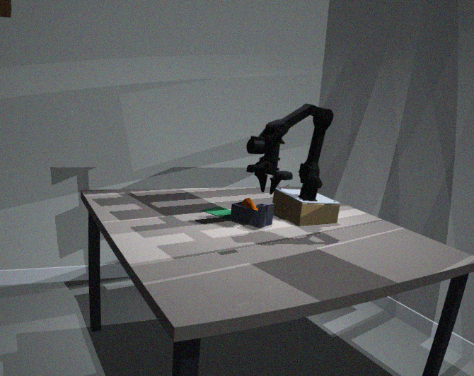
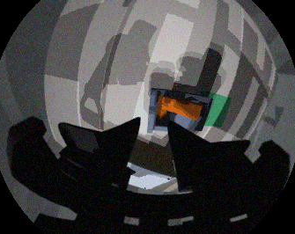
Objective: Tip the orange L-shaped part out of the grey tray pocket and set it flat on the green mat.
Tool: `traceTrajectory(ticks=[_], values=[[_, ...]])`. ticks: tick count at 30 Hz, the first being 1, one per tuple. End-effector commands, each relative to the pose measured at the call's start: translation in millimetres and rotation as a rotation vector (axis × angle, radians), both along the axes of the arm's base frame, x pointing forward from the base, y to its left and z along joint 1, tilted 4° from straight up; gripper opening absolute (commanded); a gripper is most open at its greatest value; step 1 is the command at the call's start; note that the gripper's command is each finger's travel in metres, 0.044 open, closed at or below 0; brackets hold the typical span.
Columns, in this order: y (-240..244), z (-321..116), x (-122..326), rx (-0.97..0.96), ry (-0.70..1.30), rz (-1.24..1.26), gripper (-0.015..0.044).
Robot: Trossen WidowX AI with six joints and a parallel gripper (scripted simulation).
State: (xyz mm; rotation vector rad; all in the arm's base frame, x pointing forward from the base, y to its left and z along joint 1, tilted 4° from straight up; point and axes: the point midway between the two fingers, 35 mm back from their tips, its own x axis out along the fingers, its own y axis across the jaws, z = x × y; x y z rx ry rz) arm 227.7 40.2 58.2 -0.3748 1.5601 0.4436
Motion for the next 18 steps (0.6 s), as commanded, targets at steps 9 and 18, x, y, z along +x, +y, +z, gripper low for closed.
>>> traceTrajectory(ticks=[9, 18], values=[[-1.5, 5.9, -3.0, -0.002, 0.012, 0.001, 0.018], [-1.5, 5.9, -3.0, -0.002, 0.012, 0.001, 0.018]])
